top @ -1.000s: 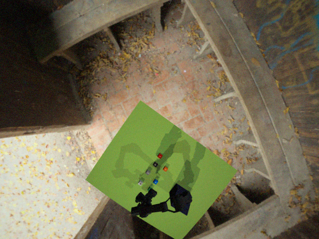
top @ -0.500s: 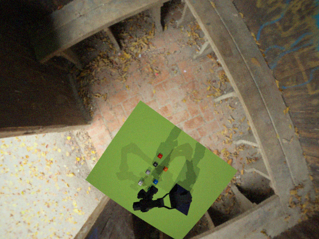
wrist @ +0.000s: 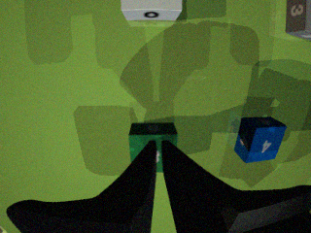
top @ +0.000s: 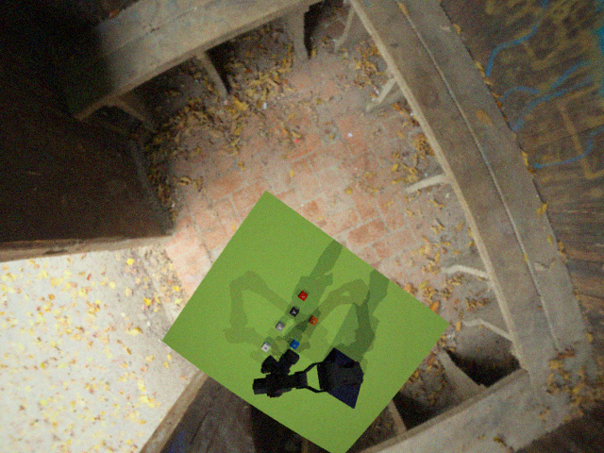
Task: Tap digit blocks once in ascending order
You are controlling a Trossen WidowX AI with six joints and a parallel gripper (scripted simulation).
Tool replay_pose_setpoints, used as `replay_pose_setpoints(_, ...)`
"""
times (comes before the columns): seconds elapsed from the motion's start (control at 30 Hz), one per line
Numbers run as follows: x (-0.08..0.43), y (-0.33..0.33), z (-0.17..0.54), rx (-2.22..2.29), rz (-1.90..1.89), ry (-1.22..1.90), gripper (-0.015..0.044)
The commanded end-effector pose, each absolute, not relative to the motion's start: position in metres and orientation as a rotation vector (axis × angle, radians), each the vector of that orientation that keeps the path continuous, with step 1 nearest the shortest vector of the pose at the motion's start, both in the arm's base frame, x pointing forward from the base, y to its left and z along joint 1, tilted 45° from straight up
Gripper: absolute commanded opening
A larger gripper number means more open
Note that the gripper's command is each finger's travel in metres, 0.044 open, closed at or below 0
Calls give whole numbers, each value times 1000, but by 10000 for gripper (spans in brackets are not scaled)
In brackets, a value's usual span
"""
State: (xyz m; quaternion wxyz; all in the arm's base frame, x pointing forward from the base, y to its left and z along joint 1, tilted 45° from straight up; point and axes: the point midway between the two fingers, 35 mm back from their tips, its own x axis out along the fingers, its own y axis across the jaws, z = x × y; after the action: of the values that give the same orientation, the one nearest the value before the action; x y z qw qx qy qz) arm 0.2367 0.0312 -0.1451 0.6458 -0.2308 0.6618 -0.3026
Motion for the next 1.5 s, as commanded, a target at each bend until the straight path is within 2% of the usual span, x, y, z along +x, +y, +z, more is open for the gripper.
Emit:
replay_pose_setpoints(0.0, 235, 29, -147, -533, -689, 1508, 20)
replay_pose_setpoints(0.3, 238, 53, -123, -531, -687, 1508, 20)
replay_pose_setpoints(0.47, 242, 105, -70, -530, -685, 1510, 20)
replay_pose_setpoints(0.7, 244, 106, -66, -529, -684, 1511, 20)
replay_pose_setpoints(0.93, 301, 27, 15, -518, -660, 1510, 20)
replay_pose_setpoints(1.1, 311, -45, 76, -537, -692, 1506, 20)
replay_pose_setpoints(1.33, 311, -50, 77, -538, -694, 1506, 20)
replay_pose_setpoints(1.47, 310, -90, 38, -537, -693, 1506, 20)
